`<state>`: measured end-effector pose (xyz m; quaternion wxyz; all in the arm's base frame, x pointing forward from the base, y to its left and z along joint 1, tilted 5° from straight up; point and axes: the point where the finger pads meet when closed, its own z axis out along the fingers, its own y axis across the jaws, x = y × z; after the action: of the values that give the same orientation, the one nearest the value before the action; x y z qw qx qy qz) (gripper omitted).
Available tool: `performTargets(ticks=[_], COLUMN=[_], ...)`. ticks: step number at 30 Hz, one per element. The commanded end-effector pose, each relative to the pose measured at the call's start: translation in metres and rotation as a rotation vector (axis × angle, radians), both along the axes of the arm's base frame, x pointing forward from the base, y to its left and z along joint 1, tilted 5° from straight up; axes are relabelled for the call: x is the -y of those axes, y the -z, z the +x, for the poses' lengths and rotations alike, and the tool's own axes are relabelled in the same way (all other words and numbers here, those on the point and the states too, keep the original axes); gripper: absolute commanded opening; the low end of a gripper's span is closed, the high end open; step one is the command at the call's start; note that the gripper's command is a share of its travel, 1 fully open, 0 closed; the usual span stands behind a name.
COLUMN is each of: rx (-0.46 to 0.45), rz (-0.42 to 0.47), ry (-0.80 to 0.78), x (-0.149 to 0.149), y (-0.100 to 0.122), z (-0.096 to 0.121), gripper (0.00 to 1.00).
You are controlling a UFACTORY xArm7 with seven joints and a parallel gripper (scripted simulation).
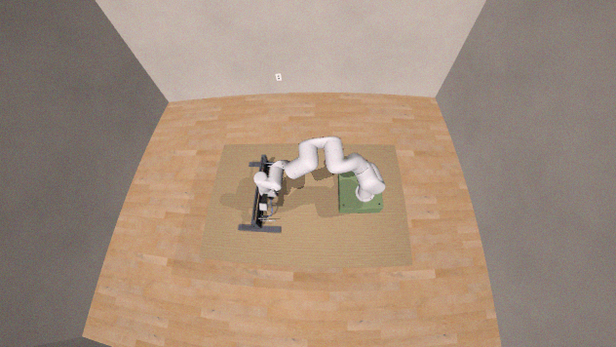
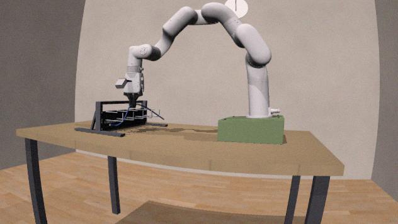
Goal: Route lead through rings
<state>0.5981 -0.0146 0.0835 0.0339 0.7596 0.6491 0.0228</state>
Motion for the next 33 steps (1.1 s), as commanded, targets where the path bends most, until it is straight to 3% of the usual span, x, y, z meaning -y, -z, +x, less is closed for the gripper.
performTargets(ticks=[1, 33], rx=[0.0, -0.001], rz=[0.002, -0.001], ry=[-0.006, -0.044], x=[-0.001, 0.012], y=[-0.002, -0.001], z=[0.004, -0.012], gripper=[0.0, 0.0])
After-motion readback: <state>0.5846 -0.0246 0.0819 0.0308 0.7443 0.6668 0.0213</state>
